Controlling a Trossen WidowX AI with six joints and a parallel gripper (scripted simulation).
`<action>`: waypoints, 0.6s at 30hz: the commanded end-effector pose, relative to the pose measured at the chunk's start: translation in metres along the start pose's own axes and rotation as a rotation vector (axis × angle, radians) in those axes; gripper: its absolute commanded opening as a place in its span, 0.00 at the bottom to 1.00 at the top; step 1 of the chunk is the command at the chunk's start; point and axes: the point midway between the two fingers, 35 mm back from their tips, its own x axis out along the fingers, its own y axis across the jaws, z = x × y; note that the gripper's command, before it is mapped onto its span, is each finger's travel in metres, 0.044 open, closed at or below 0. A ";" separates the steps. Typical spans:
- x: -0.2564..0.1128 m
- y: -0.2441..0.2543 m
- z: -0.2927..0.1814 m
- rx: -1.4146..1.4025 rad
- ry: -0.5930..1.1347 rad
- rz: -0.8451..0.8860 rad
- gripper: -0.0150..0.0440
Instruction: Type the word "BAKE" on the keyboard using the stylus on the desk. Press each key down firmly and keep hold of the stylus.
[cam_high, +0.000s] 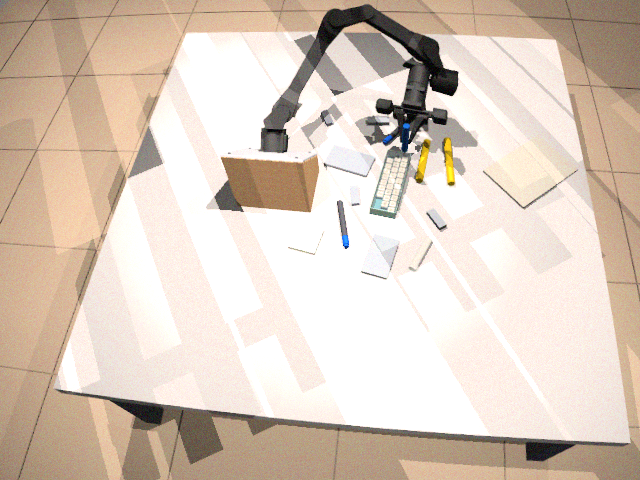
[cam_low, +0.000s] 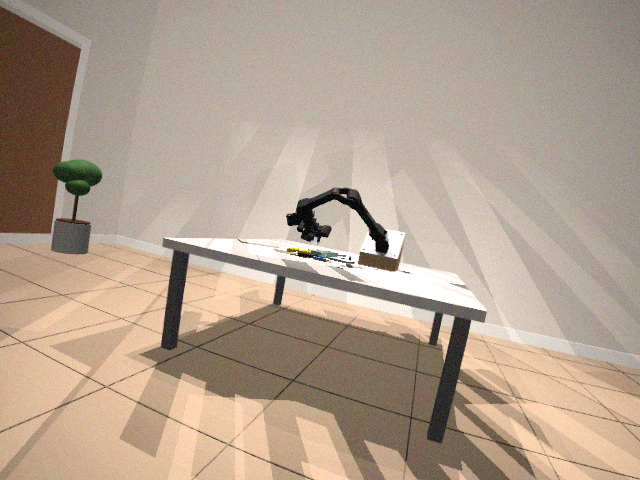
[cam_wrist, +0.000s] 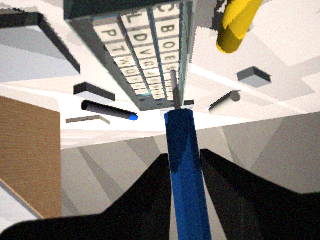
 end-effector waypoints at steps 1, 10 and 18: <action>0.001 0.000 -0.001 0.002 0.000 0.000 0.30; 0.042 -0.009 -0.025 -0.001 0.001 -0.001 0.25; 0.087 -0.010 -0.054 -0.004 0.006 -0.001 0.25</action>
